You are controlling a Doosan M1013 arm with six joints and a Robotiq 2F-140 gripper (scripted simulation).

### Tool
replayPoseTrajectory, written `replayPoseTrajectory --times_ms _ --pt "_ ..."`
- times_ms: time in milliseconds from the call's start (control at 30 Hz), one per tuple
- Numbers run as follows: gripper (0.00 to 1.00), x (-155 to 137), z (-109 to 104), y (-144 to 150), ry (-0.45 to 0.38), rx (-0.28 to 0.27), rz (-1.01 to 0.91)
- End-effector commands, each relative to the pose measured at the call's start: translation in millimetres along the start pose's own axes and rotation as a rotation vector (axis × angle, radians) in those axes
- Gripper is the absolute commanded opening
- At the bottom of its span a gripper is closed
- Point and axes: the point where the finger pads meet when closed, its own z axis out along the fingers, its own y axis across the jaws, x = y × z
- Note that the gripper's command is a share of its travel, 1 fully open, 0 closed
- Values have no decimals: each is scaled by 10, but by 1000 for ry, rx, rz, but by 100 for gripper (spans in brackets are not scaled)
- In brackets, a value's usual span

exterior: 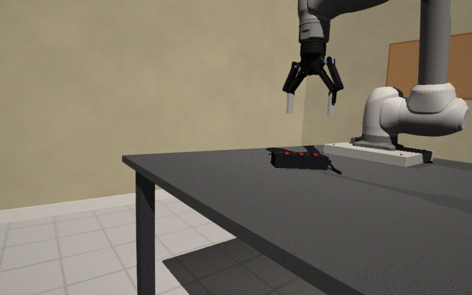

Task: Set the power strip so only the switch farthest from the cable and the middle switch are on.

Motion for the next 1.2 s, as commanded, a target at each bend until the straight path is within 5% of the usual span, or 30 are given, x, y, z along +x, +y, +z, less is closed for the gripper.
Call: replayPoseTrajectory --times_ms 0,667,1133,1167 --pt "100 8 -22 -3 -11 5 34" --pt "100 -3 -8 -16 -11 6 -36" --pt "100 -124 144 -157 -7 17 -688" --pt "100 -139 163 -175 -6 17 -849"
